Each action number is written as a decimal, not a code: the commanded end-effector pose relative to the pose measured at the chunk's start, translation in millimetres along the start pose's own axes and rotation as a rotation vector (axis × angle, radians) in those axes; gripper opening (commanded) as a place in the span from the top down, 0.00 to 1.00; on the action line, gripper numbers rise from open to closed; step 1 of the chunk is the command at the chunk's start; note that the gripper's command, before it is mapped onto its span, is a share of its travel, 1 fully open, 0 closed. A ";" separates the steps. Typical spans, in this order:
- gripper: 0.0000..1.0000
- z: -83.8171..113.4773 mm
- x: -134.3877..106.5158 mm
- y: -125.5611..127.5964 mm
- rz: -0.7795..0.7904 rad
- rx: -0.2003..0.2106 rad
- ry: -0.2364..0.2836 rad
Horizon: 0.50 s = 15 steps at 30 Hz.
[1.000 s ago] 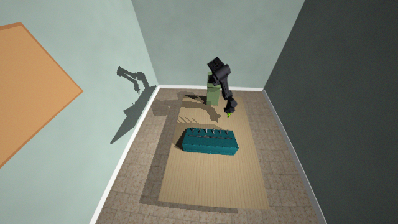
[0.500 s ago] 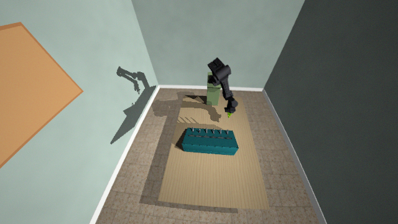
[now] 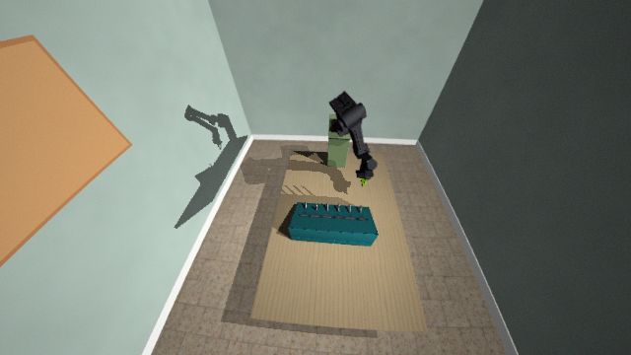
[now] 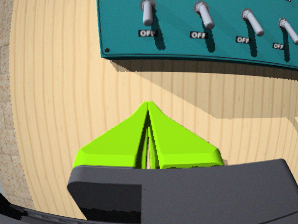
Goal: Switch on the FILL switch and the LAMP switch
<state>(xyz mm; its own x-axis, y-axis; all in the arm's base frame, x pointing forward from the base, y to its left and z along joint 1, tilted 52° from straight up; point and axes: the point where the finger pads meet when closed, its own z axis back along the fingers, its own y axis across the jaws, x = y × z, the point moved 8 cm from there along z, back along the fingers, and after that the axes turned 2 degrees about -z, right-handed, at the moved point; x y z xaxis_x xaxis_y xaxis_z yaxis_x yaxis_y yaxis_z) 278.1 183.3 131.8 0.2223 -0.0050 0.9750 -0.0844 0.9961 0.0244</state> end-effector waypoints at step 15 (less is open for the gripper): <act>1.00 -3.0 2.3 -0.7 -0.028 -0.004 -0.014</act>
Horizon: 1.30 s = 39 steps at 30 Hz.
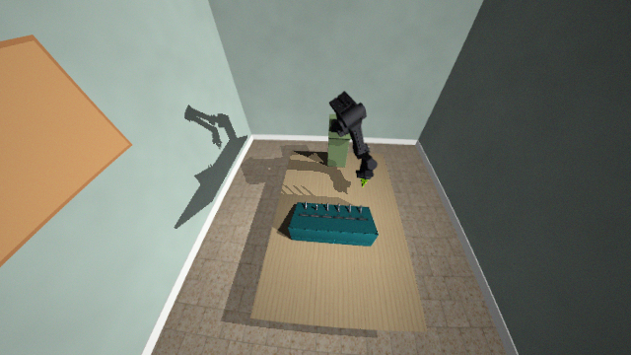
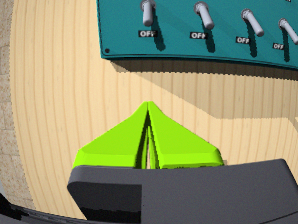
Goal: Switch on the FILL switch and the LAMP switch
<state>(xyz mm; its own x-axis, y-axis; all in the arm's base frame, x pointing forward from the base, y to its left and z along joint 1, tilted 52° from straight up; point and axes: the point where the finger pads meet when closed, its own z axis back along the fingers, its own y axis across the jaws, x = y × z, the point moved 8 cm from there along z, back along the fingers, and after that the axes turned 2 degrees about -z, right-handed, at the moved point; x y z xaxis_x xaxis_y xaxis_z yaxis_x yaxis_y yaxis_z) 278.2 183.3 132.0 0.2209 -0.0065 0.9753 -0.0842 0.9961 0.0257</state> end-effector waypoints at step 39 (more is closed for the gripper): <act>1.00 -100.0 0.4 -2.7 0.001 -0.006 -0.006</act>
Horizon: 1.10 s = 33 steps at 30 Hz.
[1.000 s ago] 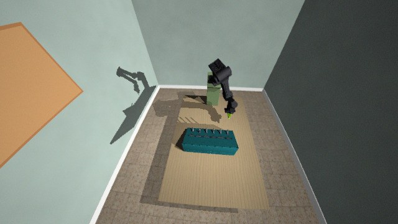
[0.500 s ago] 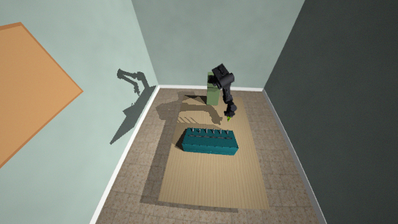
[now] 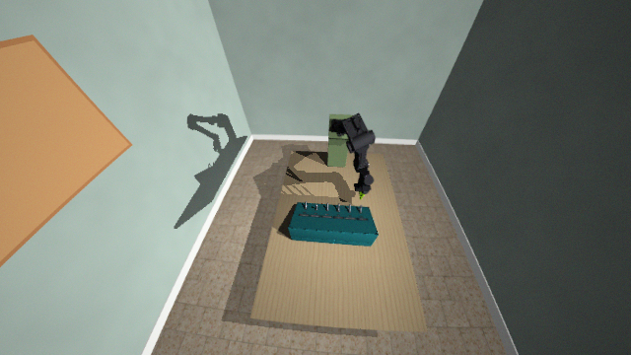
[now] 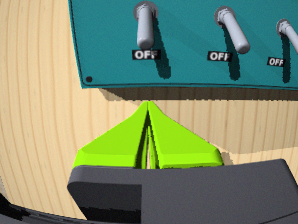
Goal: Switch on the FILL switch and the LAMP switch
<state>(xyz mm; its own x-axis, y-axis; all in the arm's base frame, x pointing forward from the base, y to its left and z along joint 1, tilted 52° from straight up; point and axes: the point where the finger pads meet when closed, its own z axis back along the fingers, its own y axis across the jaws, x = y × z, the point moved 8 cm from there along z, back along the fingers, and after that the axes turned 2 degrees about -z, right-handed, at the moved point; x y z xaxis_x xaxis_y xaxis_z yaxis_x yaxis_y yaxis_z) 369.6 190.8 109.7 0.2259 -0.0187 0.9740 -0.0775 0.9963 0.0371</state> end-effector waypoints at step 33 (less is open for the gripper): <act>1.00 -30.4 5.3 1.7 0.013 0.009 -0.016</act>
